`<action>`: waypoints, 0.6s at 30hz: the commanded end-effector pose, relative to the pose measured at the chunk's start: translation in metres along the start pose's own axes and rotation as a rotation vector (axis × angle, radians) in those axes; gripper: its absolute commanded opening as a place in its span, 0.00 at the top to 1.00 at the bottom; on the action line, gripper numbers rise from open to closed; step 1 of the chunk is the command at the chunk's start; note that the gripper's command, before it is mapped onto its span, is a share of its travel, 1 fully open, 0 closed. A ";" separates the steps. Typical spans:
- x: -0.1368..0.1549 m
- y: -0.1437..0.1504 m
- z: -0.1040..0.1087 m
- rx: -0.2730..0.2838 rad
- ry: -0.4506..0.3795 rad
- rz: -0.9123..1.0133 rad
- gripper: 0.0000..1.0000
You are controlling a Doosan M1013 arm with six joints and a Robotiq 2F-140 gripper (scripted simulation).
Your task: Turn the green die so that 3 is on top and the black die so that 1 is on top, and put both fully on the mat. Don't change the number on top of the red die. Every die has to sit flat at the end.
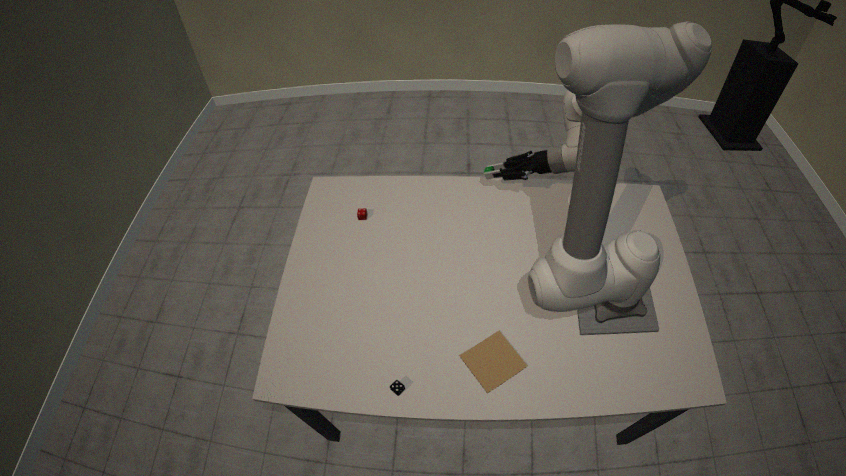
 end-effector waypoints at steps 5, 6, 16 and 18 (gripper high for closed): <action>-0.004 0.002 -0.001 0.001 -0.041 0.005 0.76; -0.004 0.002 -0.001 0.001 -0.041 0.005 0.76; -0.017 0.001 -0.008 0.002 -0.041 0.005 0.76; -0.022 0.001 -0.012 0.002 -0.041 0.005 0.76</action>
Point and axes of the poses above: the point where the finger pads meet when closed, its own z axis back along the fingers, its own y axis across the jaws, x = y × z, the point moved 4 cm from there along z, back along the fingers, and after that the axes turned 1 degree about -z, right-handed, at the moved point
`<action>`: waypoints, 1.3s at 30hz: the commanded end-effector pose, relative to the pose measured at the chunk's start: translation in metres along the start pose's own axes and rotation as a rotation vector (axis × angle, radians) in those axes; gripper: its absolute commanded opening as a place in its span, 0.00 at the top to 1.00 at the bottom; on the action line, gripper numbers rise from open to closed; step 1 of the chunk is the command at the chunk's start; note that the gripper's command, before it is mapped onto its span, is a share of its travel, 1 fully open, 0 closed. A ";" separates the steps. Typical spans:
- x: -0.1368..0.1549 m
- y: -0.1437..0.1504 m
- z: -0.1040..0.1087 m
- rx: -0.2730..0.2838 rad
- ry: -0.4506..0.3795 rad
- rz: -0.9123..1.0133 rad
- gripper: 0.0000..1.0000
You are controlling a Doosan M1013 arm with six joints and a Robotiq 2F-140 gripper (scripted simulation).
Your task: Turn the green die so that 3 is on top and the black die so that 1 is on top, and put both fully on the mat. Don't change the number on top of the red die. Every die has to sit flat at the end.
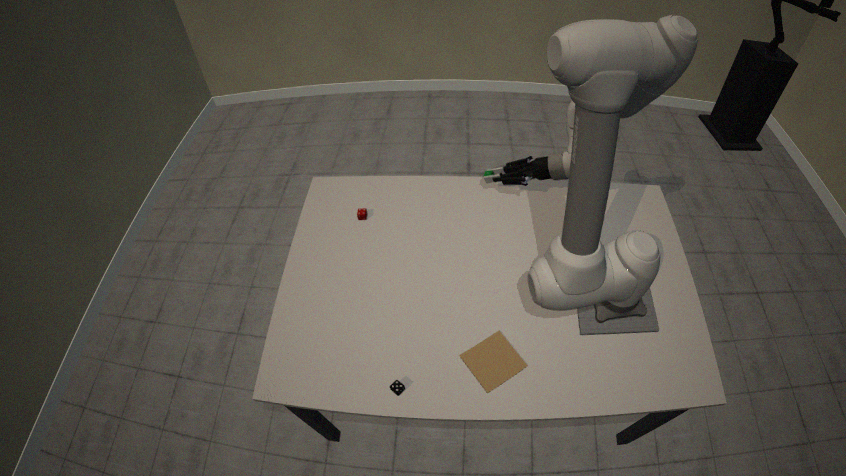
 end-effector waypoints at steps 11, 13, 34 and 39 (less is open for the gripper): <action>-0.032 -0.001 -0.017 0.000 -0.001 0.000 0.76; -0.037 -0.001 -0.020 0.000 -0.001 0.000 0.76; -0.047 -0.001 -0.025 0.000 -0.001 0.000 0.76; -0.047 -0.001 -0.025 0.000 -0.001 0.000 0.76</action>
Point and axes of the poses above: the point where the finger pads meet when closed, its own z axis back along the fingers, its own y axis across the jaws, x = y × z, the point moved 4 cm from there along z, back along the fingers, and after that the axes turned 1 degree about -z, right-handed, at the moved point
